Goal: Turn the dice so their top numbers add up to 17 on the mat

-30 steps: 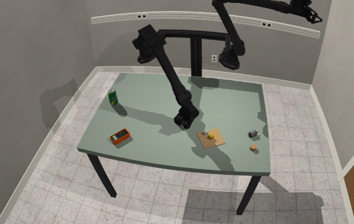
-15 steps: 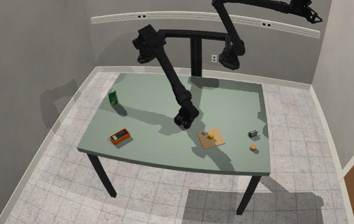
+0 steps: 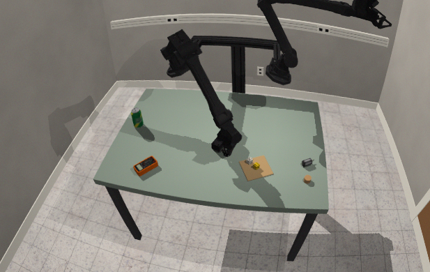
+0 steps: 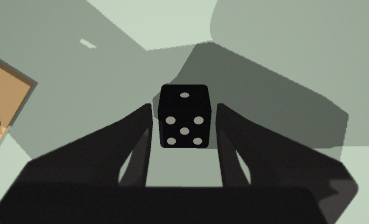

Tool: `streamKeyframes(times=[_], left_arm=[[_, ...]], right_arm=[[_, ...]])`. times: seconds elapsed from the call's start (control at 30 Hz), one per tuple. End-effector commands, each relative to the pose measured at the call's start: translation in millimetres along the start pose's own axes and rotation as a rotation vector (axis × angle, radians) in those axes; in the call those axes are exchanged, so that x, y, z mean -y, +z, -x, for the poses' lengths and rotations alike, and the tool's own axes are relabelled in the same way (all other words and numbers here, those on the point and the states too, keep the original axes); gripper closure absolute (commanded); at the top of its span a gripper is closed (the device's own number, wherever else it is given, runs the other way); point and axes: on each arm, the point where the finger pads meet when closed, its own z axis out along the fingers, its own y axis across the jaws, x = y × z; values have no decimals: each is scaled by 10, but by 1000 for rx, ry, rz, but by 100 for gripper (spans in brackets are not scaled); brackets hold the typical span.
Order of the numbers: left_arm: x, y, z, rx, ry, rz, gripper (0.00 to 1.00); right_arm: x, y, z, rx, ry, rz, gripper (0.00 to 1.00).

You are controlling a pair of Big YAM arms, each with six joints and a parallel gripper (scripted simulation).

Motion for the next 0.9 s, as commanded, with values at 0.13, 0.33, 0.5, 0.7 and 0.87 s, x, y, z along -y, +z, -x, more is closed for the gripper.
streamKeyframes(times=[0.13,0.33,0.5,0.7,0.87], left_arm=[[-43,-106,247,59,-6,10,0],[-43,-106,247,59,-6,10,0],[-43,-106,247,59,-6,10,0],[-43,-106,247,59,-6,10,0],[-43,-106,247,59,-6,10,0]], right_arm=[[-62,29,73,10,2,16,80],[-62,29,73,10,2,16,80],[-62,29,73,10,2,16,80],[-62,29,73,10,2,16,80],[-62,29,73,10,2,16,80]])
